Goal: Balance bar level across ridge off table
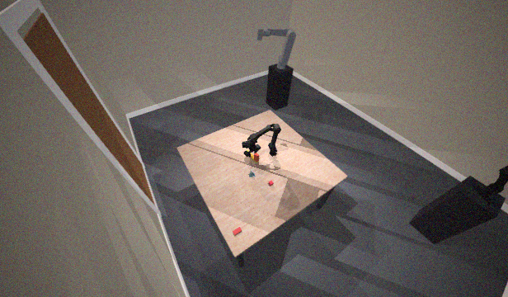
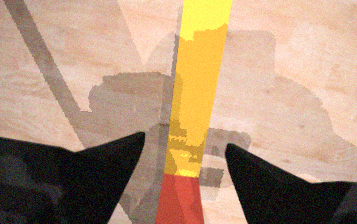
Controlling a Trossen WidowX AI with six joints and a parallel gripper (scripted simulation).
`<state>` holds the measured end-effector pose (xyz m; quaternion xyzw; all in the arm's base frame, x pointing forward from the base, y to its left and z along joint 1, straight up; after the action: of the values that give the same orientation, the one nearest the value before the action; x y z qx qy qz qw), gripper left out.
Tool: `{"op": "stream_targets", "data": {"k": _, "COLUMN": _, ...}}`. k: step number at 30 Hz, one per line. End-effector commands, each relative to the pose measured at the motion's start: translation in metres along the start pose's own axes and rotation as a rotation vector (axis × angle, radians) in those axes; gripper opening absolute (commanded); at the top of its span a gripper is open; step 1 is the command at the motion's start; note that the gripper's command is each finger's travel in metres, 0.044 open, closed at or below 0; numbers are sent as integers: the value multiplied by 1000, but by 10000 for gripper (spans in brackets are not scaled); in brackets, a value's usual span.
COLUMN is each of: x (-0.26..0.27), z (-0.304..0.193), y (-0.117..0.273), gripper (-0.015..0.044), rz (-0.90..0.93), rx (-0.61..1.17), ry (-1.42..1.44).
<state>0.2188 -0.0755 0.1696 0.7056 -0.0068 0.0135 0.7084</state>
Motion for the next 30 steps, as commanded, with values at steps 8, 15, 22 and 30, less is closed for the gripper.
{"op": "stream_targets", "data": {"k": 8, "x": -1, "z": 0, "y": -19, "gripper": 315, "rz": -7, "rx": -4, "ry": 5}}
{"op": "stream_targets", "data": {"k": 15, "x": -1, "z": 0, "y": -24, "gripper": 315, "rz": -7, "rx": -4, "ry": 5}}
{"op": "stream_targets", "data": {"k": 22, "x": -1, "z": 0, "y": -24, "gripper": 315, "rz": -7, "rx": -4, "ry": 5}}
{"op": "stream_targets", "data": {"k": 30, "x": -1, "z": 0, "y": -24, "gripper": 210, "rz": -6, "rx": 2, "ry": 0}}
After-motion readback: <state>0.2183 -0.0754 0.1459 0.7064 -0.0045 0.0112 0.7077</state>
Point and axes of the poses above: the point midway between the two fingers, 35 mm back from their tips, its own y axis back along the fingers, its own x axis across the jaws, z = x × y, the point moved 10 cm from there along y, back along the fingers, and after that the axes turned 5 degrees about -y, right-handed, at the moved point
